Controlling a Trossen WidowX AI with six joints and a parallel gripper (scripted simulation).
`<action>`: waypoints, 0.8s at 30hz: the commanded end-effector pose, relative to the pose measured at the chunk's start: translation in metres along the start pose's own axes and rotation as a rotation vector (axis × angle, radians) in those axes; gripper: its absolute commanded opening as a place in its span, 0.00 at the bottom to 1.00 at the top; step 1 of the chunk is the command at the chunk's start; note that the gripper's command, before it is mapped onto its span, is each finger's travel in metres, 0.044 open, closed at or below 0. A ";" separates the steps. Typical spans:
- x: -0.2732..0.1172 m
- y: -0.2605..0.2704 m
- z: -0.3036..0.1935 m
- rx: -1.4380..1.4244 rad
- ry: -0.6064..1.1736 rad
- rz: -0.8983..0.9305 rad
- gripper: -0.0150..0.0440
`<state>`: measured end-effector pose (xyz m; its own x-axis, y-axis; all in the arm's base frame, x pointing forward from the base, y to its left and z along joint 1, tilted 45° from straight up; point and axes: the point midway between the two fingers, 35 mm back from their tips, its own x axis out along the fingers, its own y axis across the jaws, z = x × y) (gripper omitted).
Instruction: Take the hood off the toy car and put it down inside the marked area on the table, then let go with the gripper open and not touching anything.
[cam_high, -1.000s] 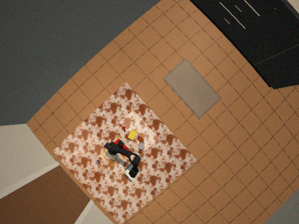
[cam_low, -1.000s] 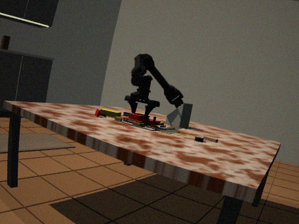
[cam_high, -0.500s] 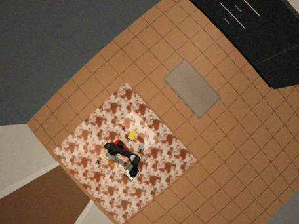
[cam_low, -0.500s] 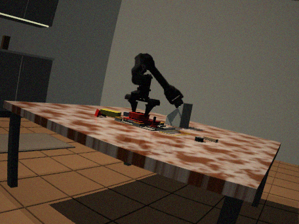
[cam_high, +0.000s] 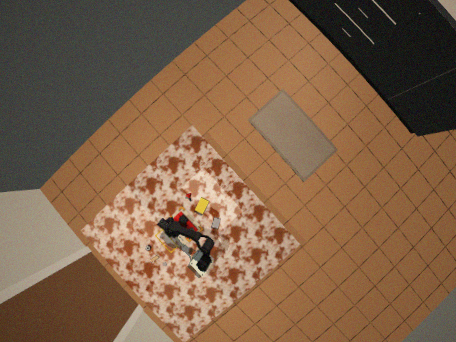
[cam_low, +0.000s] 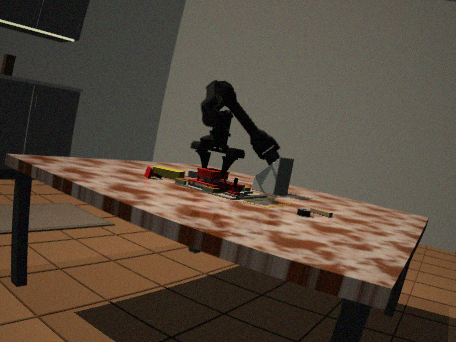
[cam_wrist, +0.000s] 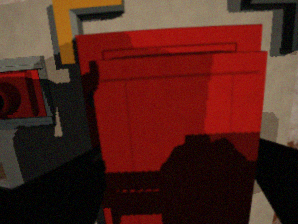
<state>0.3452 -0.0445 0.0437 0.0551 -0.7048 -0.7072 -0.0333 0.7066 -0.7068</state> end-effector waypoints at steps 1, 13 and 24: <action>-0.005 0.001 0.001 0.004 -0.005 0.005 0.25; -0.016 0.001 0.001 0.004 -0.005 0.005 0.25; -0.056 0.001 0.001 0.004 -0.005 0.006 0.25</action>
<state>0.3434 -0.0106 0.0765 0.0581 -0.7035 -0.7083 -0.0350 0.7076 -0.7057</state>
